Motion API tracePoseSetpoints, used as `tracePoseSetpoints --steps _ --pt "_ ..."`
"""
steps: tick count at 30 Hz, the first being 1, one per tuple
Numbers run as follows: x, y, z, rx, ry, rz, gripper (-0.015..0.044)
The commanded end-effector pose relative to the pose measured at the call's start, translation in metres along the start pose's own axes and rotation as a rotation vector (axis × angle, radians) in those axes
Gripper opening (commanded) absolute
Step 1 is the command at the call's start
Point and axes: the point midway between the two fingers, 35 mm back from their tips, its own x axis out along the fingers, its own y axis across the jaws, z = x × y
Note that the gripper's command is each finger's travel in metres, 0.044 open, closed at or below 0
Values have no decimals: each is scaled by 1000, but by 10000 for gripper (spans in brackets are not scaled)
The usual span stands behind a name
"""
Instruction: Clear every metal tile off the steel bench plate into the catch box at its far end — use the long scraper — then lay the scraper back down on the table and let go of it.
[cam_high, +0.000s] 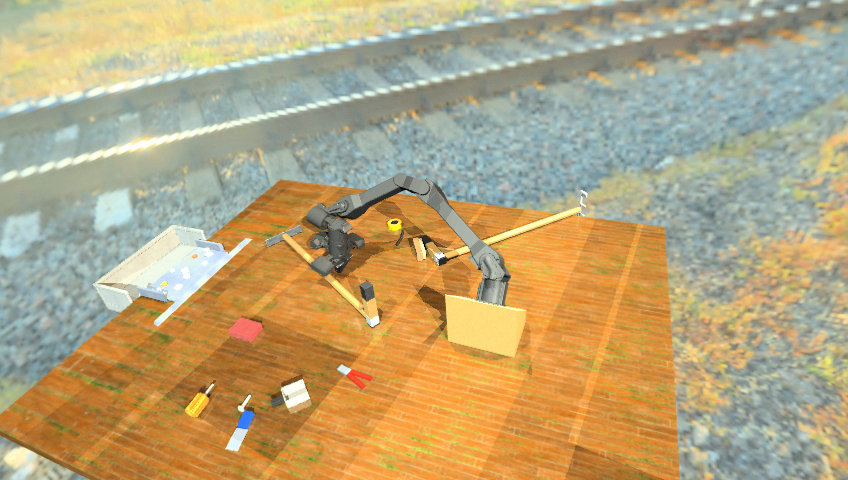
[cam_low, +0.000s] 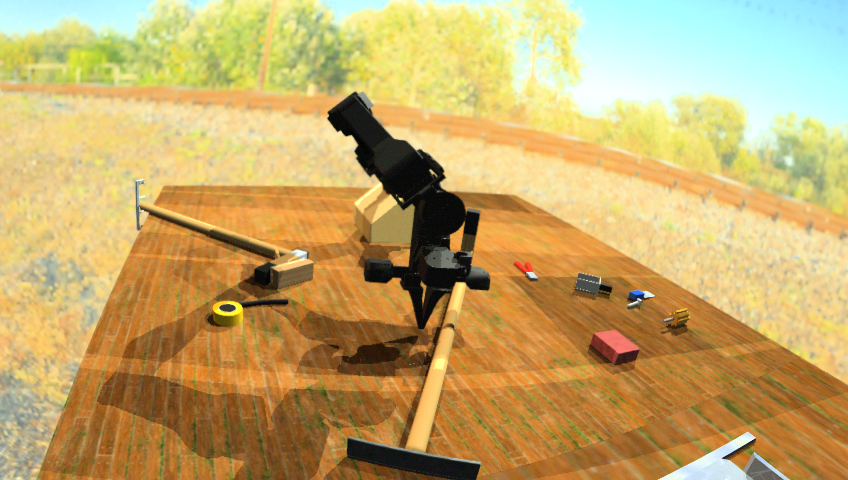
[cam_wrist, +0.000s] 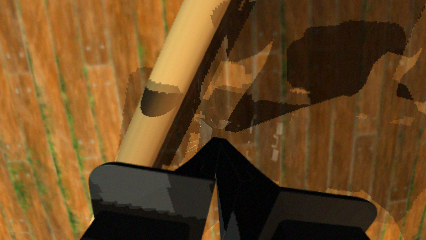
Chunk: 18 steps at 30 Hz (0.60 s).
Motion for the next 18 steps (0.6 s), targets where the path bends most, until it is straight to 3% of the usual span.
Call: tracePoseSetpoints --steps 1,18 --pt "-1 3 3 8 -4 1 0" --pt "0 18 9 9 -4 2 0"
